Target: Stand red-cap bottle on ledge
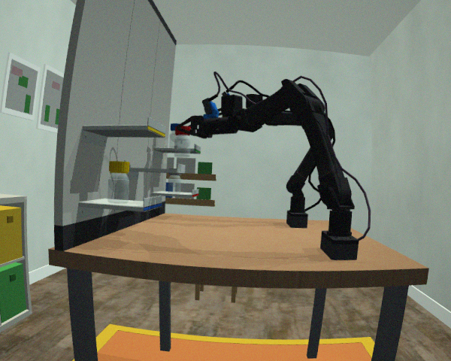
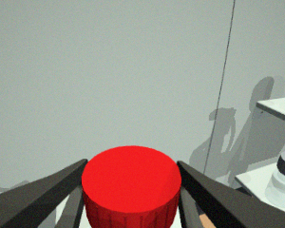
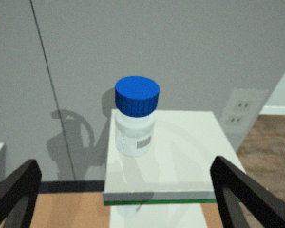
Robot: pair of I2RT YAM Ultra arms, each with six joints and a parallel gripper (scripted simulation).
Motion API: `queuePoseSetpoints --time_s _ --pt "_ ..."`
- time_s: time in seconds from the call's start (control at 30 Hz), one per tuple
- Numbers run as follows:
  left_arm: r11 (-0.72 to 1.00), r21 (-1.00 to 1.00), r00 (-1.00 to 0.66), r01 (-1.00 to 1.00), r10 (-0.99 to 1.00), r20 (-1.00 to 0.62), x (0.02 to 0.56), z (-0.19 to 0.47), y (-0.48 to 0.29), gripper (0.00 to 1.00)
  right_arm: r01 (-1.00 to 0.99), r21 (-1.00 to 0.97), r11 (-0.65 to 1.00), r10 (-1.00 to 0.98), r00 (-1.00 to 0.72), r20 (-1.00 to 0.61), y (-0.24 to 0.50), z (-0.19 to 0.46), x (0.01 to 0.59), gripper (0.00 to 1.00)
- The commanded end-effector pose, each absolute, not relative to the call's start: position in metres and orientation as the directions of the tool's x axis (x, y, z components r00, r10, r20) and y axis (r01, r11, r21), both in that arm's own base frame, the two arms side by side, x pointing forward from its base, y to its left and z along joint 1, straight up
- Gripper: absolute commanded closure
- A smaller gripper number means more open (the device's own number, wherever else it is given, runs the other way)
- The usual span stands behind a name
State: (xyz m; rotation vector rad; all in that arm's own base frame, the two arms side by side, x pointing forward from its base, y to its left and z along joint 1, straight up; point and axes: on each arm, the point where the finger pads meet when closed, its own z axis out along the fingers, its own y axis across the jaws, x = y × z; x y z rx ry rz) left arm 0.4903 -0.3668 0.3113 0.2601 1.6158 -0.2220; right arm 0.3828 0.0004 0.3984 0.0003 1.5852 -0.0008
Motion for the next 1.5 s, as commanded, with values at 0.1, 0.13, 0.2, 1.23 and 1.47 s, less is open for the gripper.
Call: queuePoseSetpoints --time_s 0.1,0.13,0.2,1.23,1.47 --pt "0.953 -0.025 0.011 0.302 -0.029 -1.0 0.519 0.347 -0.371 0.51 0.0 0.0 1.0 0.0 0.022 -1.0 0.002 0.417 0.38 0.0" --pt "0.953 -0.027 0.015 0.301 -0.033 -0.999 0.522 0.348 -0.372 0.51 0.0 0.0 1.0 0.0 0.022 -1.0 0.002 0.417 0.38 0.0" --pt "0.954 -0.032 0.023 0.299 -0.04 -0.999 0.527 0.35 -0.373 0.51 0.0 0.0 1.0 0.0 0.022 -1.0 0.002 0.417 0.38 0.0" --pt "0.957 -0.027 0.032 0.288 -0.038 -0.999 0.536 0.35 -0.366 0.51 0.0 0.0 1.0 0.0 0.022 -1.0 0.002 0.417 0.38 0.0" --pt "0.956 -0.027 0.032 0.292 -0.038 -0.999 0.534 0.35 -0.368 0.51 0.0 0.0 1.0 0.0 0.011 -1.0 0.001 0.411 0.381 0.0"
